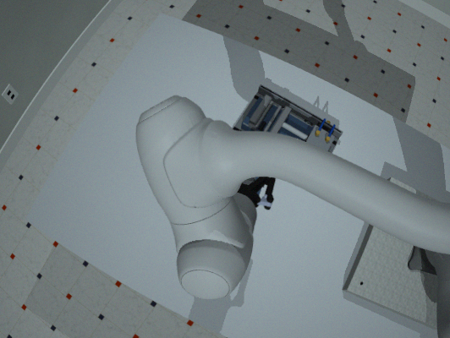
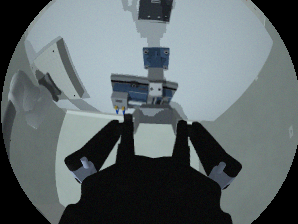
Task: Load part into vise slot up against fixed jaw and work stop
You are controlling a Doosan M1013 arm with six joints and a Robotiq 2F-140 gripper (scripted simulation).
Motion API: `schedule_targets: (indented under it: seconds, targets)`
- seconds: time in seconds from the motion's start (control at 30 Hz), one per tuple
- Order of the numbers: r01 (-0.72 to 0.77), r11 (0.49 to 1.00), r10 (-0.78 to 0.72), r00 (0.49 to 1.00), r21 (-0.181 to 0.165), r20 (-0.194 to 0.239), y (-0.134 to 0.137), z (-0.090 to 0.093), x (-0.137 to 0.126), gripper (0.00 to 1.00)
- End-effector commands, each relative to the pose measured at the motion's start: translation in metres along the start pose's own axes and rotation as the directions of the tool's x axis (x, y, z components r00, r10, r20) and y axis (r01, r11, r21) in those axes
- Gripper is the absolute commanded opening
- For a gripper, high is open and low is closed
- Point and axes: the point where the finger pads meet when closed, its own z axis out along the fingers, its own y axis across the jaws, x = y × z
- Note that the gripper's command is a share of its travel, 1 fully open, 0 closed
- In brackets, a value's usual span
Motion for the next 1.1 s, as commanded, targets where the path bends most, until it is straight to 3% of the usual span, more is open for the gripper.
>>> schedule_targets:
  seconds: [0.0,1.07]
  targets:
    - [0.0,1.0,0.0,1.0,0.003,0.013,-0.0025,0.0021,-0.0008,0.0]
    - [0.0,1.0,0.0,1.0,0.003,0.013,-0.0026,0.0104,0.0072,0.0]
